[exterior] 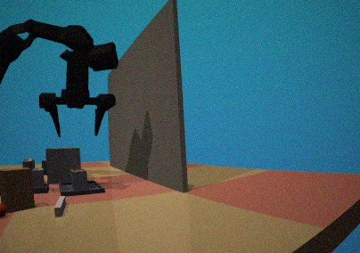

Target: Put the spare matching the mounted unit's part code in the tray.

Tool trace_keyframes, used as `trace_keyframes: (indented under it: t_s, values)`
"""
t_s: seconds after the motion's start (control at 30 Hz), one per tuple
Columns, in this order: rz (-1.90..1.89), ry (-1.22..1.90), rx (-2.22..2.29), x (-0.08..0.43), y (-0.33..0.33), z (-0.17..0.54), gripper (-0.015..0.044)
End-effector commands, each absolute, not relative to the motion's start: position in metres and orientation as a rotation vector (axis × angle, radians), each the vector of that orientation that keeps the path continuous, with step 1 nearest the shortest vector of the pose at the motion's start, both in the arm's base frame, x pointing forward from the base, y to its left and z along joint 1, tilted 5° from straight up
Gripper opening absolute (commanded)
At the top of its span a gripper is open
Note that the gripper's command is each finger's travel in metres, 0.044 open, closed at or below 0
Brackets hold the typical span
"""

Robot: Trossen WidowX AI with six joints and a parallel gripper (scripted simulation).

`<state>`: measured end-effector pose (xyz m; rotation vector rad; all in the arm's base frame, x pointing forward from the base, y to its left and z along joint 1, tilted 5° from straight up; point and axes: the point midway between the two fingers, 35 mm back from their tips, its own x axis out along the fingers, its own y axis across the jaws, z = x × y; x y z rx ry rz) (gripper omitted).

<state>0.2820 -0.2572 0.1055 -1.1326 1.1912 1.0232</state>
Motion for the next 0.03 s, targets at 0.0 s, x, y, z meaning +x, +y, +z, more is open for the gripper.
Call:
trace_keyframes:
  t_s: [0.0]
  values:
    - [1.021, 1.191, -1.135, 0.2825, -0.2574, 0.1058, 0.0440]
